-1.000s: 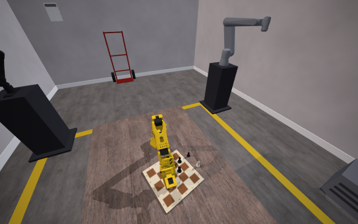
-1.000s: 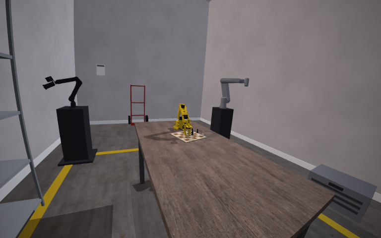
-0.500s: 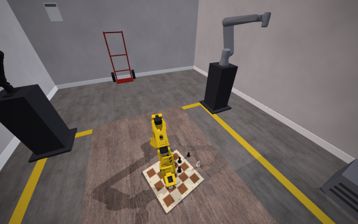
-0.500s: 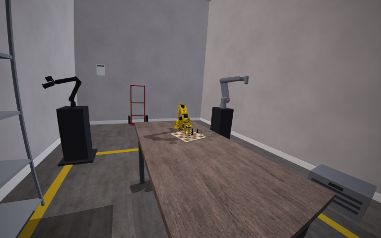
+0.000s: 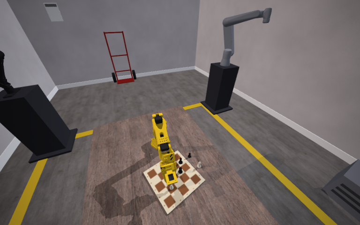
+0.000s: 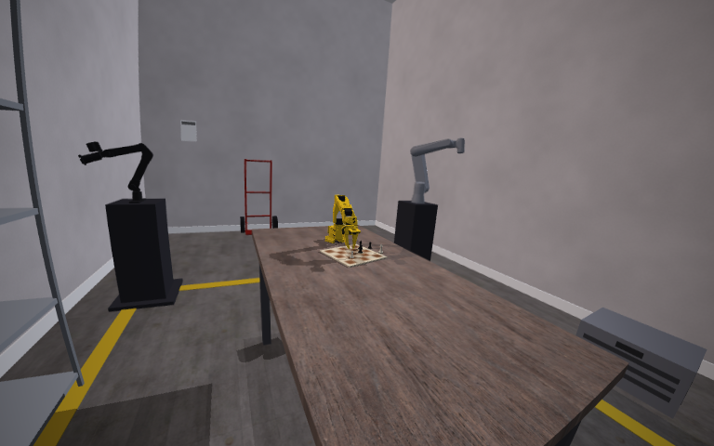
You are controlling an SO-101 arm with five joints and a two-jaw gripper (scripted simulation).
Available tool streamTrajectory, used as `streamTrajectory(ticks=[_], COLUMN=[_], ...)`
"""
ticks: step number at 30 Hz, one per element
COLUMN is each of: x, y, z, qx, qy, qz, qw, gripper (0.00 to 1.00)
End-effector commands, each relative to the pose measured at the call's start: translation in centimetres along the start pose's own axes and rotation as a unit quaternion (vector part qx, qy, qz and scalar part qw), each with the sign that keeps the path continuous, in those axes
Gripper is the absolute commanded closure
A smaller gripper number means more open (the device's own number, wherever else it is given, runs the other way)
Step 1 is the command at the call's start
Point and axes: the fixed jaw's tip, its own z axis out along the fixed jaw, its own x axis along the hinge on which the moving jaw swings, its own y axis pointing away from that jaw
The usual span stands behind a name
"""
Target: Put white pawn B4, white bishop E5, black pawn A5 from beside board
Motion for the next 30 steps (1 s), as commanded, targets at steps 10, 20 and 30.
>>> streamTrajectory(ticks=[10,20,30], x=[-1.0,-1.1,-0.7], y=[0.2,0.7,7.3], z=[-1.3,-1.4,-2.5], qx=[-0.003,-0.008,-0.074], qy=[-0.009,-0.009,-0.01], qz=[0.001,-0.007,-0.118], qw=[1.0,1.0,0.99], gripper=[0.91,0.91,0.9])
